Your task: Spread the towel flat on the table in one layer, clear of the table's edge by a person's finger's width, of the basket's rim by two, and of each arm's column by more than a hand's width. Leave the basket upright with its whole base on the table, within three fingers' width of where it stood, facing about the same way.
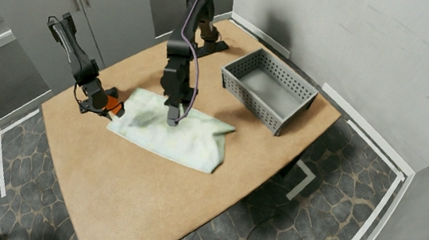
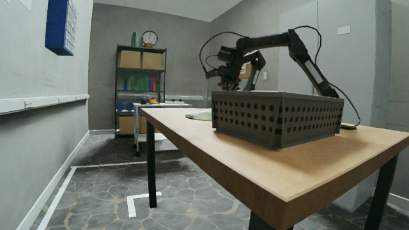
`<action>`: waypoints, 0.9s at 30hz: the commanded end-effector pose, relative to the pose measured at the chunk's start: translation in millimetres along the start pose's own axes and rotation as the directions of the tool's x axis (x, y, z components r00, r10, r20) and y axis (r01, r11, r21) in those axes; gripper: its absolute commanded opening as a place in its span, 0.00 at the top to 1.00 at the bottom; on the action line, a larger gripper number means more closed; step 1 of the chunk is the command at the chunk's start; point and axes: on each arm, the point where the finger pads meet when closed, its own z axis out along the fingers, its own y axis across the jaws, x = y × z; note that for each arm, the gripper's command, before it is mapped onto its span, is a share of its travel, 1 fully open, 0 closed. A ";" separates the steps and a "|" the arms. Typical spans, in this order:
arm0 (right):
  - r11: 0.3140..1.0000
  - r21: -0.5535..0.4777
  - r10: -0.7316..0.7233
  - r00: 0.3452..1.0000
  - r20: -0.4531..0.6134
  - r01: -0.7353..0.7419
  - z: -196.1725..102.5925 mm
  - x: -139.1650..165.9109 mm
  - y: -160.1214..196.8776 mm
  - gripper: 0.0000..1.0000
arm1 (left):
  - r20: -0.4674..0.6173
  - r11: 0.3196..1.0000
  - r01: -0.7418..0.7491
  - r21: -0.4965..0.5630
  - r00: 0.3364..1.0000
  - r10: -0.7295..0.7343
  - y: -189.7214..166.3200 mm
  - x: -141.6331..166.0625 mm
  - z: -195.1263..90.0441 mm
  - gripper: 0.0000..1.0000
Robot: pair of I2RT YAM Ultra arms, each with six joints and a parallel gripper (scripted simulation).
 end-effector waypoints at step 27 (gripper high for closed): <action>0.998 -0.003 -0.063 0.998 0.006 0.063 14.0 5.5 -34.8 0.66 | -0.116 0.997 -0.075 0.023 0.990 0.078 -212.1 84.8 0.4 0.66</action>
